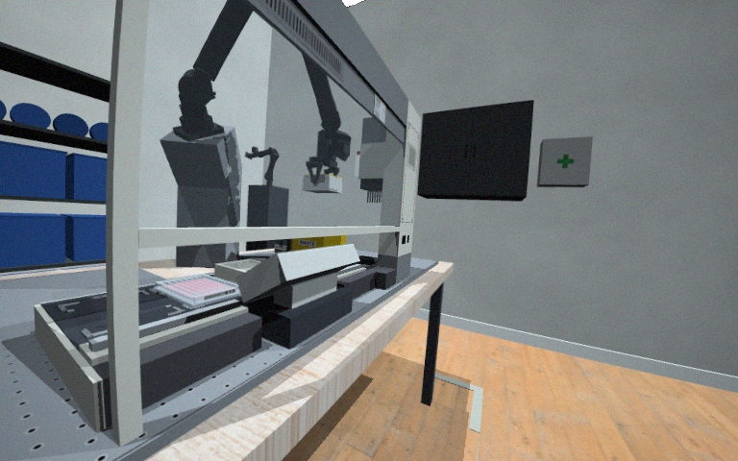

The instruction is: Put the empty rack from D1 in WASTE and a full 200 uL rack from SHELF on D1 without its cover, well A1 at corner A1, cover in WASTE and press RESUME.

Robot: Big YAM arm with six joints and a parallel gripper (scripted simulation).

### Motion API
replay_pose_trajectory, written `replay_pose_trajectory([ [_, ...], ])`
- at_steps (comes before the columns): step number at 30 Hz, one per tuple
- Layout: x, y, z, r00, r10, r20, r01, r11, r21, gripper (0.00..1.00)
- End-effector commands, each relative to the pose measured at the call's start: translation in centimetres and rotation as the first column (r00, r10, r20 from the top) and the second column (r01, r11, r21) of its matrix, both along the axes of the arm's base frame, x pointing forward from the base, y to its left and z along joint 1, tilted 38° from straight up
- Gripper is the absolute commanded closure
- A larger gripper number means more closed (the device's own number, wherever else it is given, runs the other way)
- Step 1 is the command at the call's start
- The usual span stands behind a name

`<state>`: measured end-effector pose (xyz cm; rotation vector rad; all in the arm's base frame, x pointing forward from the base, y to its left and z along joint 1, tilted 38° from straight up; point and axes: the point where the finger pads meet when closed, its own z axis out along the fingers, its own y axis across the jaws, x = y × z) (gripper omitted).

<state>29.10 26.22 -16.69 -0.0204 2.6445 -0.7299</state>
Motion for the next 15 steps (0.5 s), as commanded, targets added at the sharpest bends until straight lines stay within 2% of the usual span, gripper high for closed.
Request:
replay_pose_trajectory([
  [1,0.78,1.51,0.58,1.000,0.000,0.021,-0.001,1.000,0.027,1.00],
  [8,0.80,1.53,0.58,1.000,0.000,0.021,-0.001,1.000,0.027,1.00],
  [9,1.56,1.65,0.65,0.999,-0.023,0.028,0.022,0.999,0.034,1.00],
  [11,1.56,1.65,0.65,0.999,-0.023,0.028,0.022,0.999,0.034,1.00],
  [12,0.79,1.52,0.58,1.000,0.000,0.021,-0.001,1.000,0.027,1.00],
  [15,0.77,1.50,0.58,1.000,0.000,0.021,-0.001,1.000,0.027,1.00],
])
